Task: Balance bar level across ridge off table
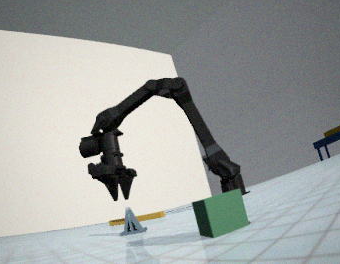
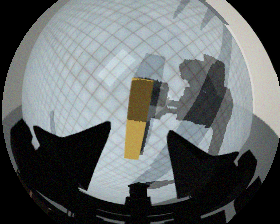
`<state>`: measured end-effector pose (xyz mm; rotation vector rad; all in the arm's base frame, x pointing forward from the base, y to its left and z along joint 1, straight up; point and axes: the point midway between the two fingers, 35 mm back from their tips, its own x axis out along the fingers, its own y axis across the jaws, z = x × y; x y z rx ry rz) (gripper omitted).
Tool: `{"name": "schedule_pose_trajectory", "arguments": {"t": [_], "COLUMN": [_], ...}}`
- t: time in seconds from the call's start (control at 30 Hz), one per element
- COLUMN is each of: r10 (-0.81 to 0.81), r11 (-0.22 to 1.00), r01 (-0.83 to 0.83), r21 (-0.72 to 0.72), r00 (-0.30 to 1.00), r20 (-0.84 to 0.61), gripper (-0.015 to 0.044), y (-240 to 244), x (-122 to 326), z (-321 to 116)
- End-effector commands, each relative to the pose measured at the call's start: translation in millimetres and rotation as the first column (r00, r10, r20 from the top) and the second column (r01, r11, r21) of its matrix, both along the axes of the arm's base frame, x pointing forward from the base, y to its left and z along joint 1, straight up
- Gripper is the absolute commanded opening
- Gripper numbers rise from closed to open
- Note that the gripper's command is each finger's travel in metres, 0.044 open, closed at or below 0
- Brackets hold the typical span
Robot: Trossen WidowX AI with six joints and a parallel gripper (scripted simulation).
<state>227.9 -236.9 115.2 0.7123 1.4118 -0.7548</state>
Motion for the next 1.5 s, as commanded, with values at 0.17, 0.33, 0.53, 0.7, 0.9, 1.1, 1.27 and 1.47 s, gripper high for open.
{"name": "schedule_pose_trajectory", "arguments": {"t": [0.17,0.33,0.53,0.7,0.9,1.1,1.27,1.47], "r10": [0.015,0.015,0.015,0.015,0.015,0.015,0.015,0.010], "r11": [1.000,1.000,1.000,1.000,1.000,1.000,1.000,1.000], "r01": [-0.015,-0.015,-0.015,-0.015,-0.015,-0.015,-0.015,-0.010], "r21": [0.019,0.019,0.019,0.019,0.019,0.019,0.019,0.018], "r00": [1.000,1.000,1.000,1.000,1.000,1.000,1.000,1.000], "r20": [0.003,0.003,0.003,0.003,0.003,0.003,0.003,-0.001], "gripper": [0.0315,0.0315,0.0315,0.0315,0.0315,0.0315,0.0315,0.0262], "y": [4,4,4,3,3,3,3,3], "x": [1,1,1,1,1,1,1,0], "z": [-20,-42,-46,-54,-63,-68,-68,-67]}}
